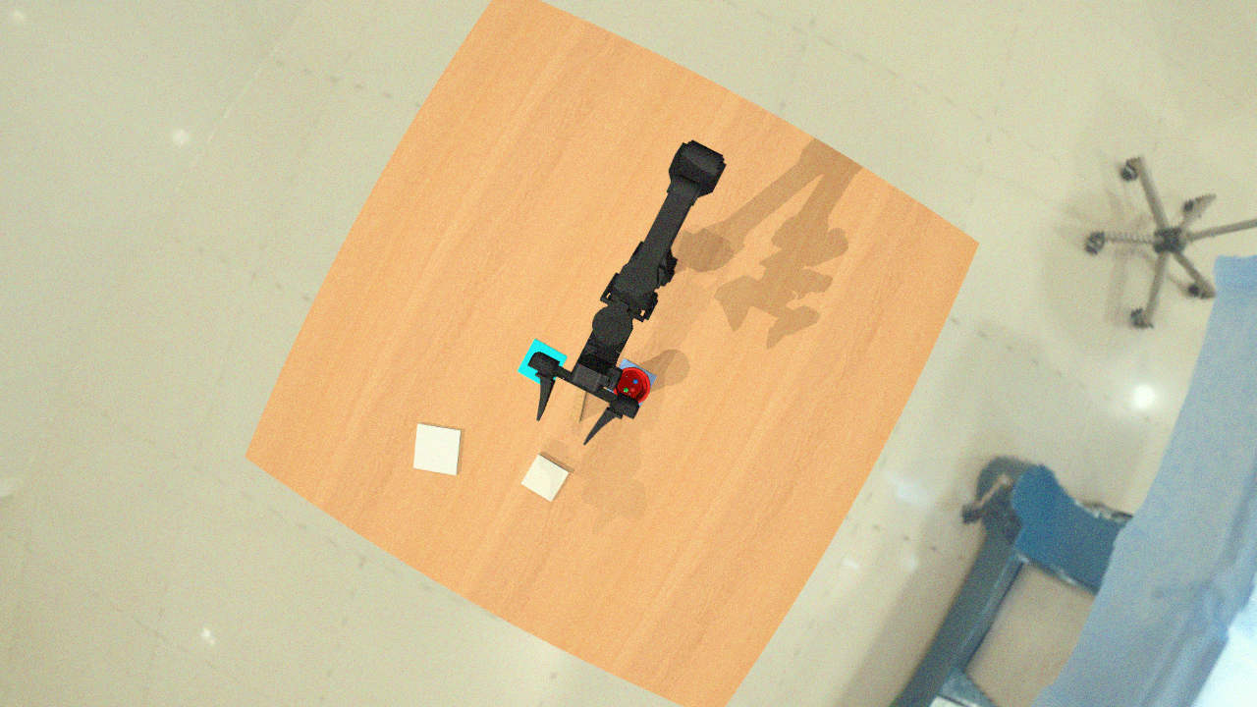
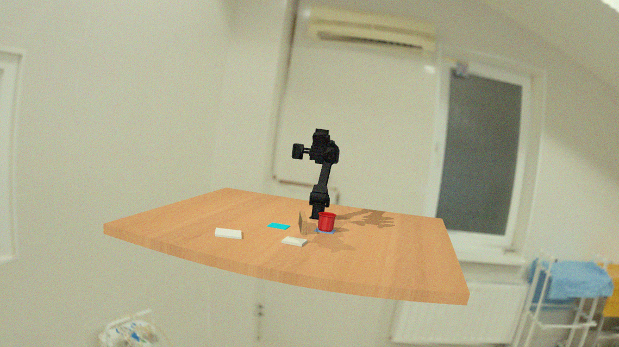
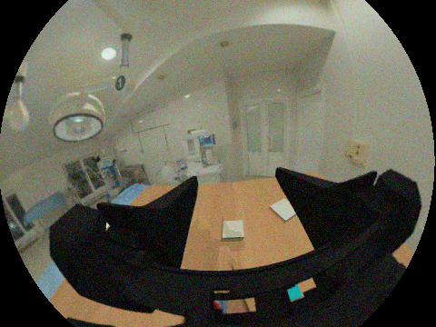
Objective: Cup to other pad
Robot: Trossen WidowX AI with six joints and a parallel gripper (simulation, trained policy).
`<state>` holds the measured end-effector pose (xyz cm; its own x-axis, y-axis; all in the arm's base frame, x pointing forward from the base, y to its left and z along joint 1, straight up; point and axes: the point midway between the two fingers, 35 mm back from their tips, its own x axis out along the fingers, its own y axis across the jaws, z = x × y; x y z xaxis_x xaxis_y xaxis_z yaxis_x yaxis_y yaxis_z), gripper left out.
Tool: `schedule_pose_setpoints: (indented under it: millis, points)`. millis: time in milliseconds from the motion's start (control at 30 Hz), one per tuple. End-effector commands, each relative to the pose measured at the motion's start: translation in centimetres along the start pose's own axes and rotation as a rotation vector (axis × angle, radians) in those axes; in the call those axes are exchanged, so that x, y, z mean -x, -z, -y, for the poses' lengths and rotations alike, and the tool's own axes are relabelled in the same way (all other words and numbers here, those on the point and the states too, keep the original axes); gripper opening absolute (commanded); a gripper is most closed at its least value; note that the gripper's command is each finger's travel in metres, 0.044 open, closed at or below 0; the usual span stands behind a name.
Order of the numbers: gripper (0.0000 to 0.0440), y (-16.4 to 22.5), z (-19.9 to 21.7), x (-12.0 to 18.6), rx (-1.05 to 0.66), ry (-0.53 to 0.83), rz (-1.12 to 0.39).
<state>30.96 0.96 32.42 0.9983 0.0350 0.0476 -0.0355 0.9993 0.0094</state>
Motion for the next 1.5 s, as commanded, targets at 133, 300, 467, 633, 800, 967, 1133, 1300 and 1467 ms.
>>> schedule_pose_setpoints:
  millis: [133, 300, 467, 633, 800, 967, 1133, 1300, 1467]
  points:
    - [0.0269, -0.1, -0.3, 0.2, -0.010, -0.014, -0.017]
    - [0.0138, 0.0, -0.6, 0.3, -0.027, -0.024, -0.051]
    - [0.0044, 0.3, -1.0, 0.4, -0.056, -0.032, -0.097]
    - [0.0076, 0.4, -1.5, 0.4, -0.101, -0.047, -0.147]
    - [0.0106, 0.4, -2.1, 0.4, -0.151, -0.061, -0.200]
    - [0.0105, 0.5, -2.8, 0.3, -0.206, -0.070, -0.259]
    - [0.0100, 0.7, -3.4, 0.4, -0.263, -0.074, -0.322]
    - [0.0099, 0.8, -4.0, 0.4, -0.324, -0.072, -0.389]
    - [0.0102, 1.0, -4.6, 0.5, -0.386, -0.065, -0.459]
